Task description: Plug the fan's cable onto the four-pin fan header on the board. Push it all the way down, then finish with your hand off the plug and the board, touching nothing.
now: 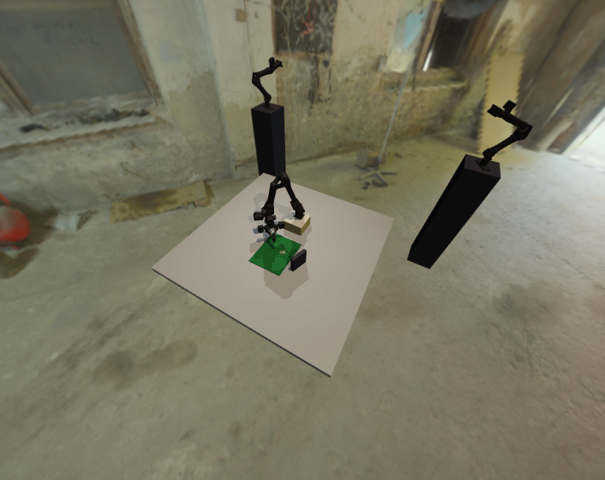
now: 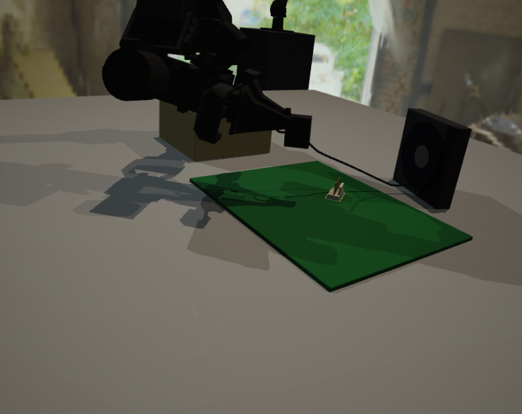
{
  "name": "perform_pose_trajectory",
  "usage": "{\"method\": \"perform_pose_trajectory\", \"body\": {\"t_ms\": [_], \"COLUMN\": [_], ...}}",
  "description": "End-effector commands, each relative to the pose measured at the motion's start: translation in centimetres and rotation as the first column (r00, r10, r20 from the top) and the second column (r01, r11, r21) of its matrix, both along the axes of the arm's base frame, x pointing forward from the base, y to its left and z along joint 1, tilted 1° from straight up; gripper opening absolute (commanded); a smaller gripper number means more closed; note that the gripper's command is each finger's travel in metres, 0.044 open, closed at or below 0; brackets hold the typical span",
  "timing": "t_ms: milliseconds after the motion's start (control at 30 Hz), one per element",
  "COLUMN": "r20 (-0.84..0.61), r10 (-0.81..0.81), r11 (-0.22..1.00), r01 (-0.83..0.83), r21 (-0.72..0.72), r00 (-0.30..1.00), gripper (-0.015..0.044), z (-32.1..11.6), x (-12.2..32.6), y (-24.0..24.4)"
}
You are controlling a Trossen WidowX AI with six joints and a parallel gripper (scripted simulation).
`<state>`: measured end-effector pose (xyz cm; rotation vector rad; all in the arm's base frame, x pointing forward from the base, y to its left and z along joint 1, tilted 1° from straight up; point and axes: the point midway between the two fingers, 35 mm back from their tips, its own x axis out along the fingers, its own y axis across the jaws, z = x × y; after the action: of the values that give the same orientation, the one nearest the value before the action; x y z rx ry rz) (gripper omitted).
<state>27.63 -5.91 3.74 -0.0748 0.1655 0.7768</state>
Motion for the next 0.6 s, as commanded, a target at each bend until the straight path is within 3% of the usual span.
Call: {"method": "perform_pose_trajectory", "body": {"t_ms": [0, 567], "r20": [0.004, 0.004], "r10": [0.0, 0.0], "r11": [1.0, 1.0], "r01": [0.0, 0.0], "r21": [0.003, 0.003], "r00": [1.0, 1.0], "gripper": [0.0, 0.0], "z": [-0.4, -2.0], "x": [0.0, 0.0], "y": [-0.1, -0.1]}}
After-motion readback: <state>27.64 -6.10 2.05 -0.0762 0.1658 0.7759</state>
